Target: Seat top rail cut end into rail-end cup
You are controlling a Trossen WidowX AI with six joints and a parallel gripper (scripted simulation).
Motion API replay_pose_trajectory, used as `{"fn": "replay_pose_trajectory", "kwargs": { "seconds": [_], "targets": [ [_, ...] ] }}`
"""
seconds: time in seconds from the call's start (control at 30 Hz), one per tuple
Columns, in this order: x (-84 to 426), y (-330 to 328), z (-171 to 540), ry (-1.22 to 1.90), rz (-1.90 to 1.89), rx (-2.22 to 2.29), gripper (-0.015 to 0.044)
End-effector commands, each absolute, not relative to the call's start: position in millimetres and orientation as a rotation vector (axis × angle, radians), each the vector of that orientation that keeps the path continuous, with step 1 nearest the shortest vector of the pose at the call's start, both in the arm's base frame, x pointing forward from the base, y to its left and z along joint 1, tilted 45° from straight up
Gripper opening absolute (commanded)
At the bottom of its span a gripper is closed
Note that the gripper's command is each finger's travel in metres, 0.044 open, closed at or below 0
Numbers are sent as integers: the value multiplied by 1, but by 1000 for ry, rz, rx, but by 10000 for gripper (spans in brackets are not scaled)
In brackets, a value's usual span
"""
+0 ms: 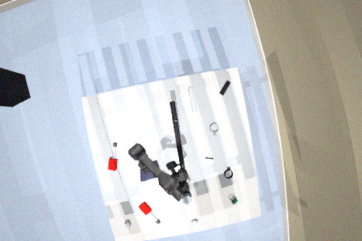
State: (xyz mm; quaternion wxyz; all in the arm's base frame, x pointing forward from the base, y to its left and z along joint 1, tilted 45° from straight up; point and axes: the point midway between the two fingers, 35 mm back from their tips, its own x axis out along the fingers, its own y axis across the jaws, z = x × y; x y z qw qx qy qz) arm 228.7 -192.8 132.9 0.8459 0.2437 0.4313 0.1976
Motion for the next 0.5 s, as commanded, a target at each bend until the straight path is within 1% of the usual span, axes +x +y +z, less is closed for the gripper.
{"fn": "replay_pose_trajectory", "kwargs": {
  "seconds": [0.0,0.3,0.47],
  "targets": [
    [228,-187,164,950,308,742,440],
    [228,-187,164,950,308,742,440],
    [237,-173,153,966,472,516,440]
  ]
}}
